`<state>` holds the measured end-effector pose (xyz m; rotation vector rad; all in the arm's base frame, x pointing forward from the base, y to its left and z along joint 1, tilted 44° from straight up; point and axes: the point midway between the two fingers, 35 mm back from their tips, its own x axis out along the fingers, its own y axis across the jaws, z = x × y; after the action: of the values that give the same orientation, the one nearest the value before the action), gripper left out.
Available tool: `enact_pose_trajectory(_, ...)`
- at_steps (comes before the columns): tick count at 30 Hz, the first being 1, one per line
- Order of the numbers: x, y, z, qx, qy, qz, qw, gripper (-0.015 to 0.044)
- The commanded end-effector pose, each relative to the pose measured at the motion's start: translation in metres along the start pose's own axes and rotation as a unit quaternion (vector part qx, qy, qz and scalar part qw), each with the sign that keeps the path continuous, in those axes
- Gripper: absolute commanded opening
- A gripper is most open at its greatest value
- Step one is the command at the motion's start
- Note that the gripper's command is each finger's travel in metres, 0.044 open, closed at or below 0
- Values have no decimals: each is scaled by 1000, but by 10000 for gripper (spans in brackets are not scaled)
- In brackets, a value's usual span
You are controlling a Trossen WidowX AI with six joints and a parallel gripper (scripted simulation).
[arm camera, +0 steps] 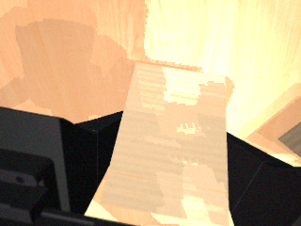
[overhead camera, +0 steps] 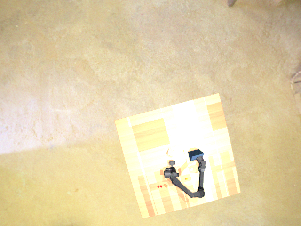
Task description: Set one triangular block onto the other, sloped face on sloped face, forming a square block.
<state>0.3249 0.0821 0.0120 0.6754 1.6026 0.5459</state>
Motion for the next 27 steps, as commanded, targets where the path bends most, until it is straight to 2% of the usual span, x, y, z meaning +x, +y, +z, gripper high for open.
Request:
enact_pose_trajectory(1, 0, 0, 0, -54, 1, 0, 999, 0)
enact_pose_trajectory(14, 0, 0, 0, -220, 2, 0, 975, 0)
enact_pose_trajectory(27, 0, 1, 0, -385, 3, -1, 923, 0)
